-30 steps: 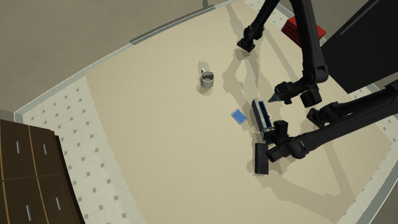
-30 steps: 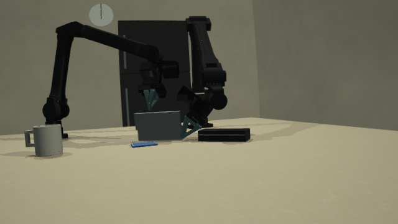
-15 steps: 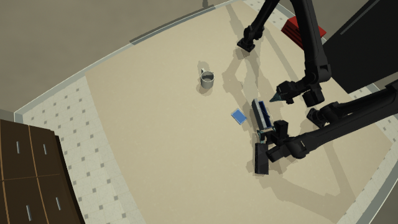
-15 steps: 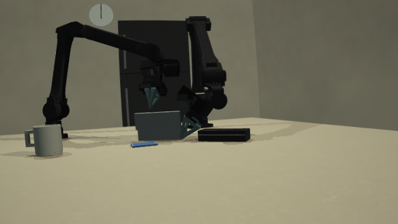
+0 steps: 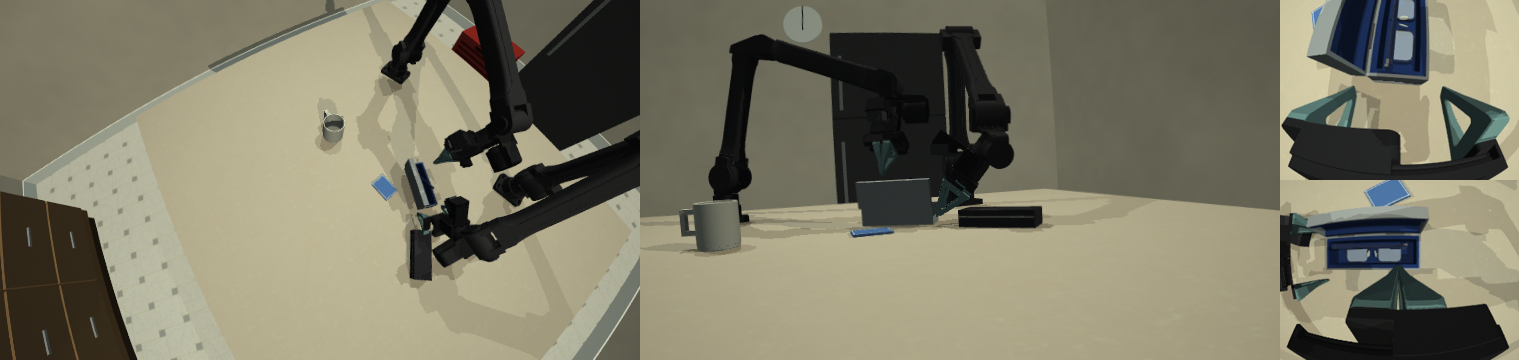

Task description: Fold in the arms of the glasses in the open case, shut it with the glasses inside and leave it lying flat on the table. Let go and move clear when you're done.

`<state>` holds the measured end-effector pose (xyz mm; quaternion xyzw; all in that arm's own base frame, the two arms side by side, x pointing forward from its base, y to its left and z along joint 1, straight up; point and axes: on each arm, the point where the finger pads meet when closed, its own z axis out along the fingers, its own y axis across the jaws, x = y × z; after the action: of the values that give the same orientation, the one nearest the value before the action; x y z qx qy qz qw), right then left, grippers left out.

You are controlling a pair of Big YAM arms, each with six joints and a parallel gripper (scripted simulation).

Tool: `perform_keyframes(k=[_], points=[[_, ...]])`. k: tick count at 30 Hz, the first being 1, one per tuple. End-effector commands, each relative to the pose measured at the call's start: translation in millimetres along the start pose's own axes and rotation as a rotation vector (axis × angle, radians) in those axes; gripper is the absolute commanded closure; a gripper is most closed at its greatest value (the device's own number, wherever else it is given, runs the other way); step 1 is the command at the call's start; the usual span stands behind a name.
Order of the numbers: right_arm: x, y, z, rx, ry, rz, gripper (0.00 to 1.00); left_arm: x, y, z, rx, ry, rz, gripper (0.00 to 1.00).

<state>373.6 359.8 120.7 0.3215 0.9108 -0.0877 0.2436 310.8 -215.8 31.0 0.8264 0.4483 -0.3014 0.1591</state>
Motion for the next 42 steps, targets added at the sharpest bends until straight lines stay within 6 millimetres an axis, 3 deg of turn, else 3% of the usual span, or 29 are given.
perform_keyframes(k=[1, 12, 16, 18, 21, 27, 33, 38, 42], points=[[-7, 4, -2, -0.012, 0.004, 0.019, 1.00, -5, 19, -29, -0.042, 0.014, 0.044, 0.00], [-7, 4, -2, -0.012, 0.004, 0.019, 1.00, -5, 18, -57, -0.042, 0.016, 0.046, 0.00], [-7, 4, -2, -0.012, 0.004, 0.019, 1.00, 1, 17, -51, -0.019, 0.005, 0.030, 0.00], [-7, 4, -2, -0.012, 0.004, 0.019, 1.00, -5, 18, -67, -0.042, 0.017, 0.046, 0.00], [-7, 4, -2, -0.012, 0.004, 0.019, 1.00, -6, 18, -71, -0.044, 0.015, 0.047, 0.00], [-7, 4, -2, -0.012, 0.004, 0.019, 1.00, 2, 38, -88, -0.142, 0.076, -0.055, 0.00], [-7, 4, -2, -0.012, 0.004, 0.019, 1.00, 5, 37, -81, -0.164, 0.112, -0.129, 0.00], [-7, 4, -2, -0.012, 0.004, 0.019, 1.00, 14, 62, -122, -0.305, 0.171, -0.196, 0.00], [-7, 4, -2, -0.012, 0.004, 0.019, 1.00, 15, 74, -139, -0.387, 0.205, -0.248, 0.00]])
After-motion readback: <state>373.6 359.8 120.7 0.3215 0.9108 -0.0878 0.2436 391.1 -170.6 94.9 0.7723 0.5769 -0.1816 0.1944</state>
